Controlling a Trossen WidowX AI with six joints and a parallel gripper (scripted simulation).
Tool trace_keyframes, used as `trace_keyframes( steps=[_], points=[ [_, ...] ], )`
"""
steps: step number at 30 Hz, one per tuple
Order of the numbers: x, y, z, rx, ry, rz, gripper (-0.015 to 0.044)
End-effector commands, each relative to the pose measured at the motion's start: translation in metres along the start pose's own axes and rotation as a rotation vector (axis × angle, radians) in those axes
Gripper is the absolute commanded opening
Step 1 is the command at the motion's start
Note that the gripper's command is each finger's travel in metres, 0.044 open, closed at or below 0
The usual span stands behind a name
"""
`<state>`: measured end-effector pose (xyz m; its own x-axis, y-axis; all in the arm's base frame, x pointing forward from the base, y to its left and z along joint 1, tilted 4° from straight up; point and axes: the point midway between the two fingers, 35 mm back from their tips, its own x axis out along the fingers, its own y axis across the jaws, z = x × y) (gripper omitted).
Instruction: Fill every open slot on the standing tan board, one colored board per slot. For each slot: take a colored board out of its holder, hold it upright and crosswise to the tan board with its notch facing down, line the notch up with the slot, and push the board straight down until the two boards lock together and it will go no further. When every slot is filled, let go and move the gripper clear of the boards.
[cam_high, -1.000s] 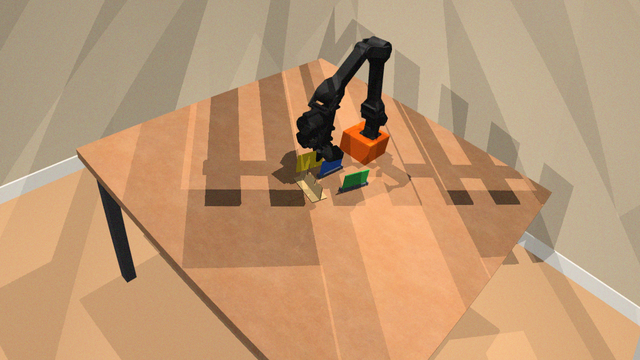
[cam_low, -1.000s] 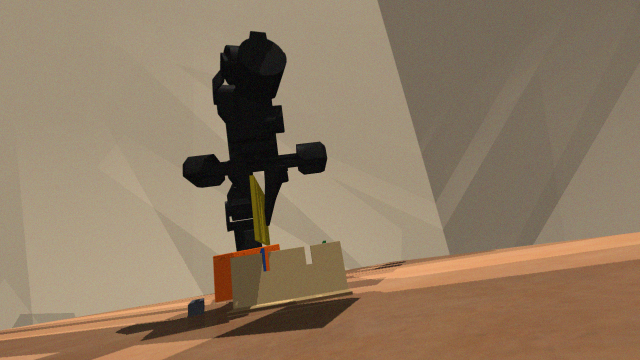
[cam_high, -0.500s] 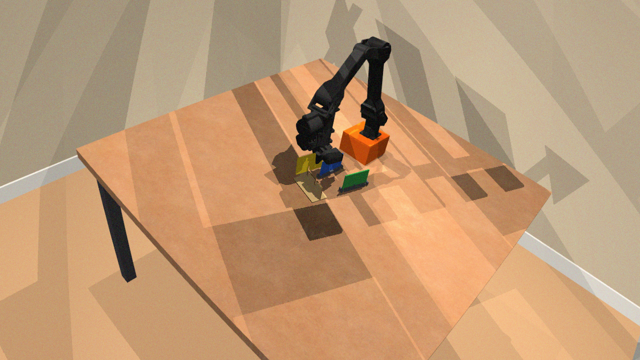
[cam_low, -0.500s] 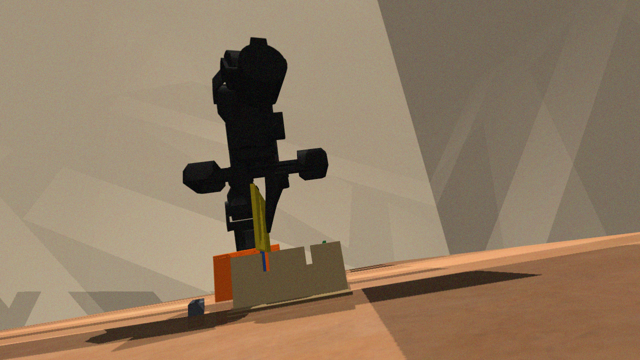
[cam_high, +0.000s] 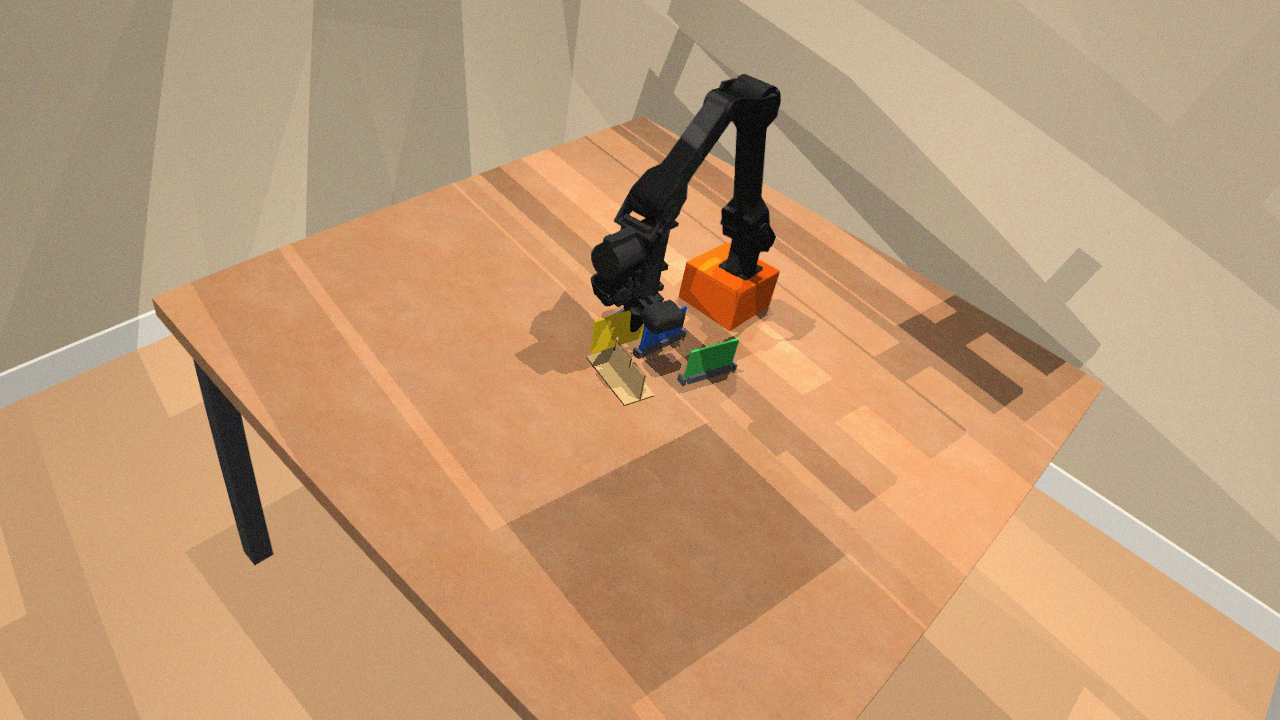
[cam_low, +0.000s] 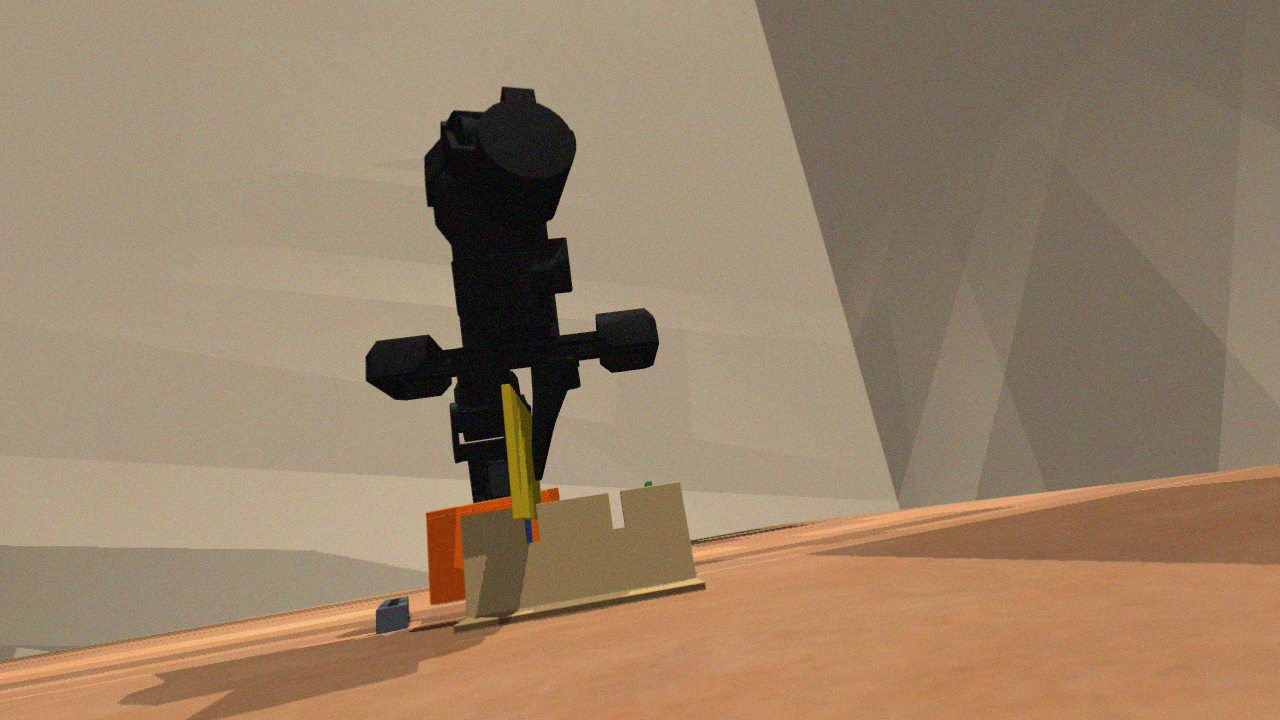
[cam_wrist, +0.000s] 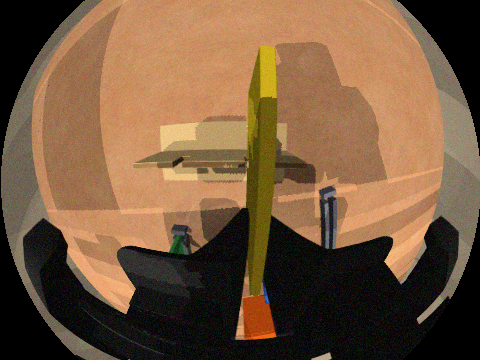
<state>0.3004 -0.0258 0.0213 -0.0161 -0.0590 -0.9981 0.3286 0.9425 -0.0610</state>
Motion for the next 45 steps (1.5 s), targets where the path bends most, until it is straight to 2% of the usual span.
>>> trace_keyframes(
  steps=[1,45],
  points=[
    [0.003,0.000,0.000,0.000,-0.001,0.002,0.0000],
    [0.031,0.000,0.000,0.000,-0.001,0.002,0.0000]
  ],
)
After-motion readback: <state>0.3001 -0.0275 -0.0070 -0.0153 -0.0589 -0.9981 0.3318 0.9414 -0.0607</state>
